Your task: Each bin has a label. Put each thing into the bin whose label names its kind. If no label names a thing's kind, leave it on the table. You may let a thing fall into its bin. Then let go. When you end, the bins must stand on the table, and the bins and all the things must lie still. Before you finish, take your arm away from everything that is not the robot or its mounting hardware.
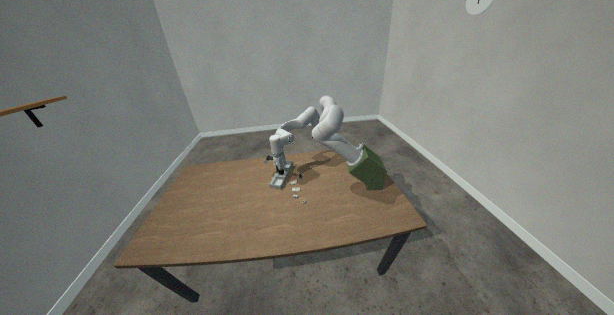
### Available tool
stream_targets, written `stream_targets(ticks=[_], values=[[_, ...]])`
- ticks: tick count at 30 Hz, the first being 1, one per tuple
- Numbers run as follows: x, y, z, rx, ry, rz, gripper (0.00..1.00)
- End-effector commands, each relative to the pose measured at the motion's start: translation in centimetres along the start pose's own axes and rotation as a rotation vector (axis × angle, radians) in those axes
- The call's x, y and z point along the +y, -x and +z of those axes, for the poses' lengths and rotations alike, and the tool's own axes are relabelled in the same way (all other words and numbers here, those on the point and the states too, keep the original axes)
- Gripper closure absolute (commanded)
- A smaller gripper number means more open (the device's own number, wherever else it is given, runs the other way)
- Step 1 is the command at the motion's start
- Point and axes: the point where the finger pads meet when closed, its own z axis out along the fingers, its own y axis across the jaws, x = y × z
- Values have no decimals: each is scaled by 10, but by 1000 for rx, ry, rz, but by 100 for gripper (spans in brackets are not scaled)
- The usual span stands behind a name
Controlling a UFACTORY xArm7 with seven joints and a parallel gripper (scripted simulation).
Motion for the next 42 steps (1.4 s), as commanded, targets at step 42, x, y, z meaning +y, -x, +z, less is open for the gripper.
stream_targets(ticks=[42], values=[[0,-1,-5,2,0,0,93]])
